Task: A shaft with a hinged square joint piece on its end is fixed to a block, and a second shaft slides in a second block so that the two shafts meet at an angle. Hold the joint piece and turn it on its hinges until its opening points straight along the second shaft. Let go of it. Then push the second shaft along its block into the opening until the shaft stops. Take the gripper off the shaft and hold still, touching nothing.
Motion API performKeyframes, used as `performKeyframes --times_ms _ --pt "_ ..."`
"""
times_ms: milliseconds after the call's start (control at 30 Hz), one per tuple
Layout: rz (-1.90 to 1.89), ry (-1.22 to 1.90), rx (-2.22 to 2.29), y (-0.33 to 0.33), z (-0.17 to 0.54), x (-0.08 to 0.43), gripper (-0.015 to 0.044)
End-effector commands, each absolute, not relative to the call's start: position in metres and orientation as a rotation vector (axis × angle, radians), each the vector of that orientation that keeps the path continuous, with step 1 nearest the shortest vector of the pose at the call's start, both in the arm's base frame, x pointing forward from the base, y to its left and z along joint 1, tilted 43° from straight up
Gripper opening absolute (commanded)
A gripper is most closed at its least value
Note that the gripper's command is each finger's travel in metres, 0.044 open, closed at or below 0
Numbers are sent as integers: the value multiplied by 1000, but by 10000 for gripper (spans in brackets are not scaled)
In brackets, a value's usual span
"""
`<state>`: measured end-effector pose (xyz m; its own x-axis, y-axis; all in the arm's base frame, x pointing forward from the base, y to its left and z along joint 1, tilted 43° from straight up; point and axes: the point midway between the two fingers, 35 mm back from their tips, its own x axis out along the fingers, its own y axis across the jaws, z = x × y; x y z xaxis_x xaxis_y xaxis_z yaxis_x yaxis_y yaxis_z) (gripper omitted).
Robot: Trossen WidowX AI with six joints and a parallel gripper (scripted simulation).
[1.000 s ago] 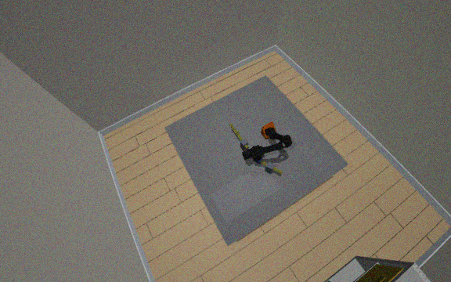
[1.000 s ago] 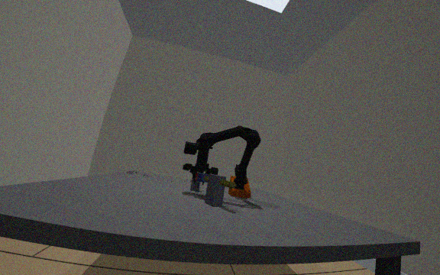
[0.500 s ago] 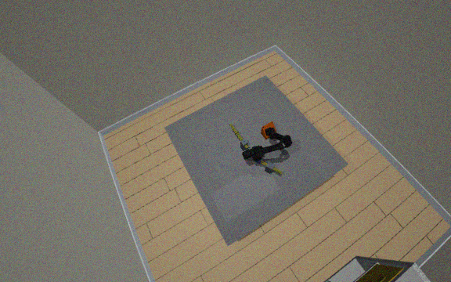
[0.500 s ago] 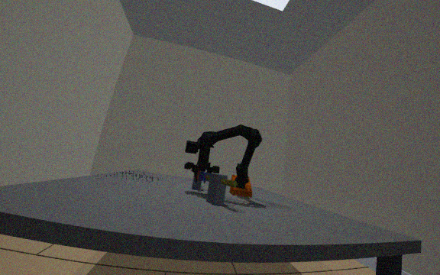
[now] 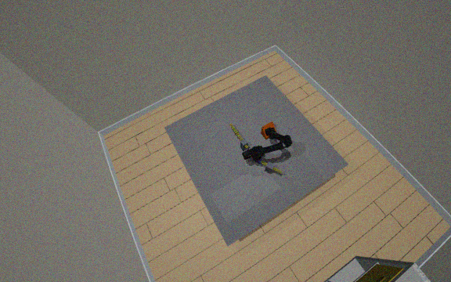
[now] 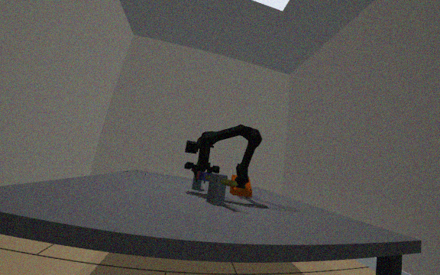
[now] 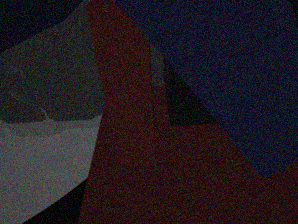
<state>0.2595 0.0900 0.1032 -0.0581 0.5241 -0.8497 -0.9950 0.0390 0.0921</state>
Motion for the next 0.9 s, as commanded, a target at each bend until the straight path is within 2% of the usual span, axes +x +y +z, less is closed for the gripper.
performKeyframes --times_ms 0,767,867 --pt "1431 876 -722 90 103 260 0" --pt "1430 877 -718 90 103 260 0" --pt "1430 877 -718 90 103 260 79"
